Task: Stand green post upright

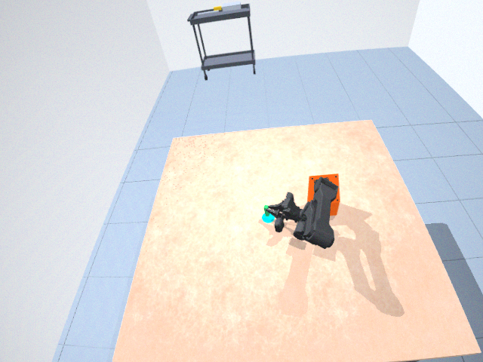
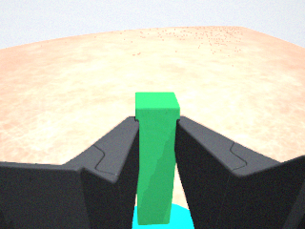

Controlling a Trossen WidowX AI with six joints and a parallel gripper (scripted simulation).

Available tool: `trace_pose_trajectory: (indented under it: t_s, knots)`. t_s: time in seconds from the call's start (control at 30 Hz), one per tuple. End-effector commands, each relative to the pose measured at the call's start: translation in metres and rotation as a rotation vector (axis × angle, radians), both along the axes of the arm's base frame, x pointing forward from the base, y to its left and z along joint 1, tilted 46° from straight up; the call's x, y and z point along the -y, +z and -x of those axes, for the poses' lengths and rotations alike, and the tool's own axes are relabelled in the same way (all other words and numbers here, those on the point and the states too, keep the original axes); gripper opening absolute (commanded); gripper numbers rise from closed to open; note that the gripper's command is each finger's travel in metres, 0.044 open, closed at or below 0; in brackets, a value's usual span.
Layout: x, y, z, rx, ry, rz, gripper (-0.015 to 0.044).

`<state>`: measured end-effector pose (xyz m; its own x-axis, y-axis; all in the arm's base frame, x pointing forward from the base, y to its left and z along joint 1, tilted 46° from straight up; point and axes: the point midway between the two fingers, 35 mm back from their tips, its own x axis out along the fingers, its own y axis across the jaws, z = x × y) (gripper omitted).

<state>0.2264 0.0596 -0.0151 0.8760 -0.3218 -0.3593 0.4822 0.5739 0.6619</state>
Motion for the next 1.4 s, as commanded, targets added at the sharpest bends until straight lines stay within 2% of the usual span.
trace_pose_trajectory:
  t_s: [0.0, 0.7, 1.17, 1.37]
  knots:
    - [-0.001, -0.004, 0.002, 0.011, -0.001, 0.007, 0.0023]
    - [-0.015, -0.02, 0.0, 0.007, 0.006, 0.008, 0.0023]
    - [-0.015, -0.02, 0.0, 0.007, 0.006, 0.008, 0.039]
    - [-0.011, -0.012, -0.002, -0.005, 0.0, 0.018, 0.04]
